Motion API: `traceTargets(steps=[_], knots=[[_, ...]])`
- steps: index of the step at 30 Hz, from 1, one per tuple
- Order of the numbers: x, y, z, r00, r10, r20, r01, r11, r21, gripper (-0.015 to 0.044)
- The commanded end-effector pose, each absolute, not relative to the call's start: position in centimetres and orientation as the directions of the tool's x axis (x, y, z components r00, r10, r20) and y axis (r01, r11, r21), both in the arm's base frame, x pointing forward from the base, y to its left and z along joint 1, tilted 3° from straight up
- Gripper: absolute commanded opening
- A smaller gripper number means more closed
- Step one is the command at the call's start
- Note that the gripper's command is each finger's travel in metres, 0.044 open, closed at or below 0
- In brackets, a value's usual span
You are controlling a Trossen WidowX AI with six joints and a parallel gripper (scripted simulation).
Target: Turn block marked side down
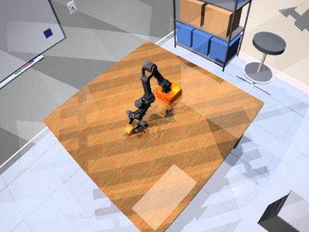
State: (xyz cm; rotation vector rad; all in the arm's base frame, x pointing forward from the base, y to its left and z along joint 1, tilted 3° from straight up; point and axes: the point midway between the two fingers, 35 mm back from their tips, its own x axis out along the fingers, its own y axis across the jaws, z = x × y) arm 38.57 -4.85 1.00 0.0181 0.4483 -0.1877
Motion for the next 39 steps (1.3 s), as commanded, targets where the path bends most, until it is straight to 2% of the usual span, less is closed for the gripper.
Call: traceTargets(steps=[1,12,39], knots=[[38.62,-4.91,1.15,0.886,-0.181,-0.426,0.186,0.982,-0.03,0.0158],[38.62,-4.91,1.15,0.886,-0.181,-0.426,0.186,0.982,-0.03,0.044],[38.62,-4.91,1.15,0.886,-0.181,-0.426,0.186,0.982,-0.03,0.044]])
